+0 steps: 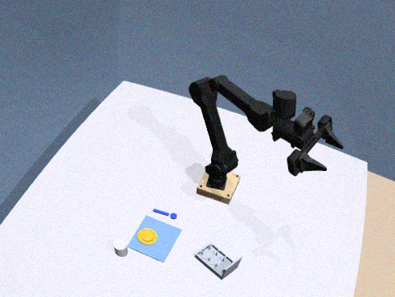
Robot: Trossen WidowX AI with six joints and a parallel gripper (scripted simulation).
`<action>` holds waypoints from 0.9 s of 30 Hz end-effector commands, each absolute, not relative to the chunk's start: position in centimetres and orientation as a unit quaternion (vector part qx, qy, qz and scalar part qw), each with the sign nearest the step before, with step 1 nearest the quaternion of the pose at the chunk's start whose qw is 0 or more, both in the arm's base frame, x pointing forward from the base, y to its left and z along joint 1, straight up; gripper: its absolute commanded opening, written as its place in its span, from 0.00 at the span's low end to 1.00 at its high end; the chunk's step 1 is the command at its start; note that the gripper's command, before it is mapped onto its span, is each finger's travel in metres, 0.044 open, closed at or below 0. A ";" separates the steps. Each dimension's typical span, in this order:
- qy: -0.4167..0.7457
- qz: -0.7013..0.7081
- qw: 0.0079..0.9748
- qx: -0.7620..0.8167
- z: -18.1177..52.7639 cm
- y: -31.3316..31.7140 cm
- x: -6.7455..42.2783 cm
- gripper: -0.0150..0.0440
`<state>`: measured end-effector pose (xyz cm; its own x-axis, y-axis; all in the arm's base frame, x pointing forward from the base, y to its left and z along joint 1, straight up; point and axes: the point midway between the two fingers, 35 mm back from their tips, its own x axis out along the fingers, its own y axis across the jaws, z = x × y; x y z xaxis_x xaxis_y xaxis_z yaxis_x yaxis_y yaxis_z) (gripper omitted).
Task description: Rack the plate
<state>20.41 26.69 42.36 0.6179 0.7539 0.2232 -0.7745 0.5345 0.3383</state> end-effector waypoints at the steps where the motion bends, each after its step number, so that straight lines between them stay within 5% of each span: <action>1: 0.006 0.390 0.906 0.164 40.0 26.1 23.8 0.93; 27: 0.261 0.103 0.960 -0.017 25.1 10.2 38.7 0.93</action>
